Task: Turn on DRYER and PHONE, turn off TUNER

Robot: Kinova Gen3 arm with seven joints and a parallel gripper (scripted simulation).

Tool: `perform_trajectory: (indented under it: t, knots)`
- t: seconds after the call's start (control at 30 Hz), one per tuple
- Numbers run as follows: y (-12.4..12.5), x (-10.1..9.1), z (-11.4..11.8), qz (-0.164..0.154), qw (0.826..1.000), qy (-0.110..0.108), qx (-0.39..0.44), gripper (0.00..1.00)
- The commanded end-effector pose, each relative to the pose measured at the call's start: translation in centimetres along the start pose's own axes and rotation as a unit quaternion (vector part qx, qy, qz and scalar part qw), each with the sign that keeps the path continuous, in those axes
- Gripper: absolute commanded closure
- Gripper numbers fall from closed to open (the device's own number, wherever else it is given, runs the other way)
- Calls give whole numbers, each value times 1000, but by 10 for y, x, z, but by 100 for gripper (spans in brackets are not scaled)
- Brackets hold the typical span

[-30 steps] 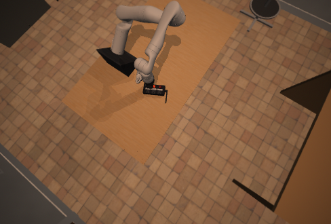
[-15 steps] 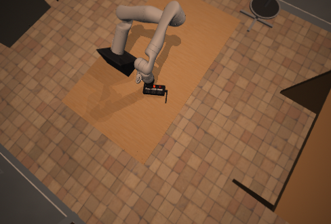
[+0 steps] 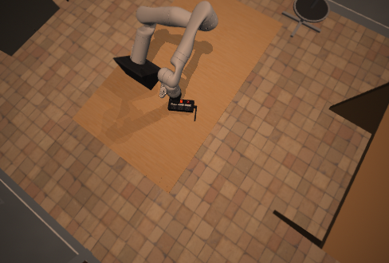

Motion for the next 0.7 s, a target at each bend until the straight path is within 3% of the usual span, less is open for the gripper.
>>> perform_trajectory:
  t: [0.0, 0.27, 0.67]
  knots:
    - [0, 1, 0, 0, 1000, 0, 0, 100]
    - [0, -1, 0, 0, 1000, 0, 0, 100]
    - [0, -27, 0, 0, 1000, 0, 0, 100]
Point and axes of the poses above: the point where the finger pads meet when closed, its own x axis out along the fingers, its own z axis across the jaws, y = z × x, the point moved 7 cm from there along -x, back along the fingers, and after that the axes turned 11 degrees about -x, right-handed, at the moved point
